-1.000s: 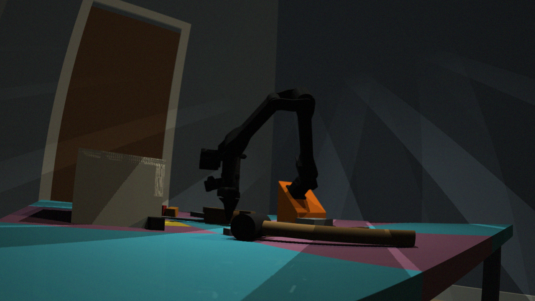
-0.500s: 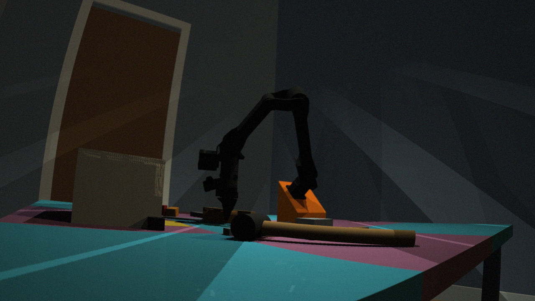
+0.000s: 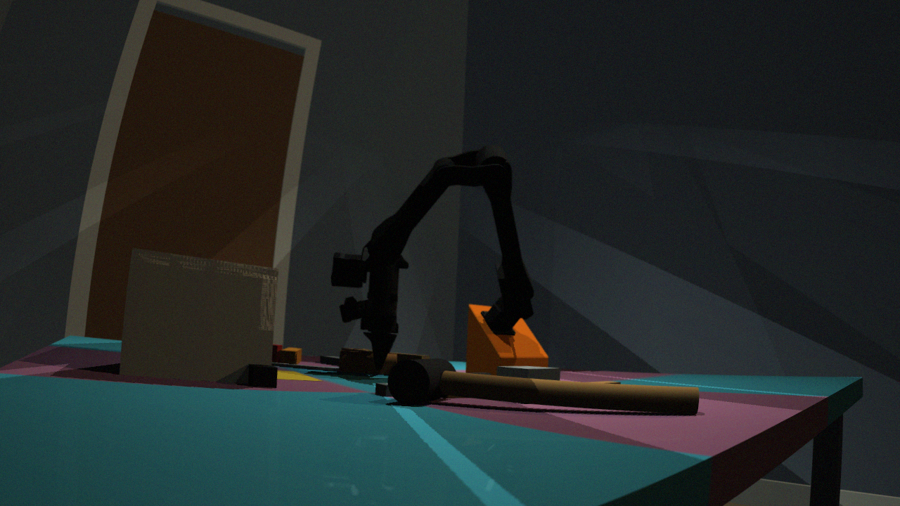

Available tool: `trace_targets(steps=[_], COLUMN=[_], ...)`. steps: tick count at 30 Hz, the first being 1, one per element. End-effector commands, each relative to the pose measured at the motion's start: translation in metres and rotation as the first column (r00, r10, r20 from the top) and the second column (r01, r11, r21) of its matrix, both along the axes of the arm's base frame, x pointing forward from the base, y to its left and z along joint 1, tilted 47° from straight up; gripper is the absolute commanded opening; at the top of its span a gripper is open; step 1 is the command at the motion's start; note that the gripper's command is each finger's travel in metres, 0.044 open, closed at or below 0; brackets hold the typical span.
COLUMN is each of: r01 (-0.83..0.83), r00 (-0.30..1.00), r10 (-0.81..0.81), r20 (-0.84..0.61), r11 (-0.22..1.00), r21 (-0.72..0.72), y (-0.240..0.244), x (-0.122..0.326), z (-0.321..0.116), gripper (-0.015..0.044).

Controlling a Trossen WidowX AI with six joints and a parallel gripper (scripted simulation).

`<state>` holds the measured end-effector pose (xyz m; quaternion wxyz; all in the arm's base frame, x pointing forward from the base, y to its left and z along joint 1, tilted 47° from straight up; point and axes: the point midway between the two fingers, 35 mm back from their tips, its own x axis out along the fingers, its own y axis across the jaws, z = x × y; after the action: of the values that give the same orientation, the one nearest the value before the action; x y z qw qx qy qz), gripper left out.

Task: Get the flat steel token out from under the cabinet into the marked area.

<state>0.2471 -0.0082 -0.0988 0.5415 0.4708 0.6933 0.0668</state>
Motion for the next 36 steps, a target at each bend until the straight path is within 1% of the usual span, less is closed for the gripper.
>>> trace_targets(steps=[1,36], r01=[0.006,0.006], r00=[1.000,1.000], r10=[-0.006,-0.006], r20=[-0.008,-0.008], r11=[1.000,1.000], r21=[-0.007,-0.009], y=[-0.006,-0.023], x=[-0.002,-0.008], z=[-0.004,-0.022], gripper=[0.0000,0.0000])
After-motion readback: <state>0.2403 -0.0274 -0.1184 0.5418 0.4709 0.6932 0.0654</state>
